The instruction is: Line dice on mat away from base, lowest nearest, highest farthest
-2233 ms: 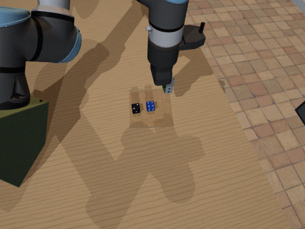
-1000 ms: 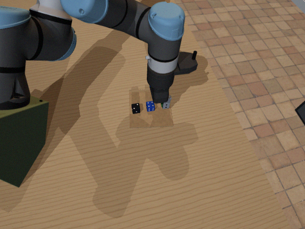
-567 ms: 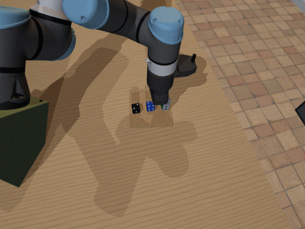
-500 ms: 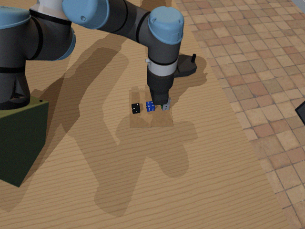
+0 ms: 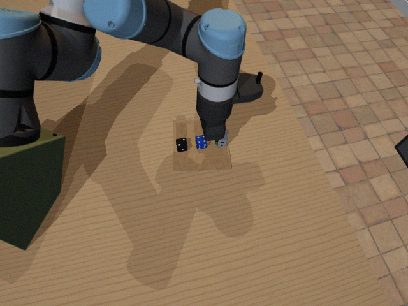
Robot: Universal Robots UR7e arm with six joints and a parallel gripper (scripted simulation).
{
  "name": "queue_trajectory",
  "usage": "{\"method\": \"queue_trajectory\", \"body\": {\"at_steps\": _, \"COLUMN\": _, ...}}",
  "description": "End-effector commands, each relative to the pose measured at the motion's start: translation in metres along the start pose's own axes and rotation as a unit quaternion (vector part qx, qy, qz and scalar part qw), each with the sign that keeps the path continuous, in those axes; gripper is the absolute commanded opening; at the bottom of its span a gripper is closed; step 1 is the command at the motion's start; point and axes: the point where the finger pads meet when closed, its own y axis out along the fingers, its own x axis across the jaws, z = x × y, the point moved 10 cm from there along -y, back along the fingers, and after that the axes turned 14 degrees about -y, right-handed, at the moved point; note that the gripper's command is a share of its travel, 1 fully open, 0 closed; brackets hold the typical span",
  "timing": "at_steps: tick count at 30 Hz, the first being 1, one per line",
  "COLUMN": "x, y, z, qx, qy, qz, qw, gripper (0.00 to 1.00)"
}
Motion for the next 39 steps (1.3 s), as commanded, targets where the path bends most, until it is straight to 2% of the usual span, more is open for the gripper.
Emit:
{"method": "queue_trajectory", "body": {"at_steps": 1, "x": 0.0002, "y": -0.0003, "z": 0.0002, "qx": 0.0, "qy": 0.0, "qz": 0.0, "qw": 1.0, "gripper": 0.49}}
{"method": "queue_trajectory", "body": {"at_steps": 39, "x": 0.0002, "y": 0.0035, "z": 0.0002, "qx": 0.0, "qy": 0.0, "qz": 0.0, "qw": 1.0, "gripper": 0.49}}
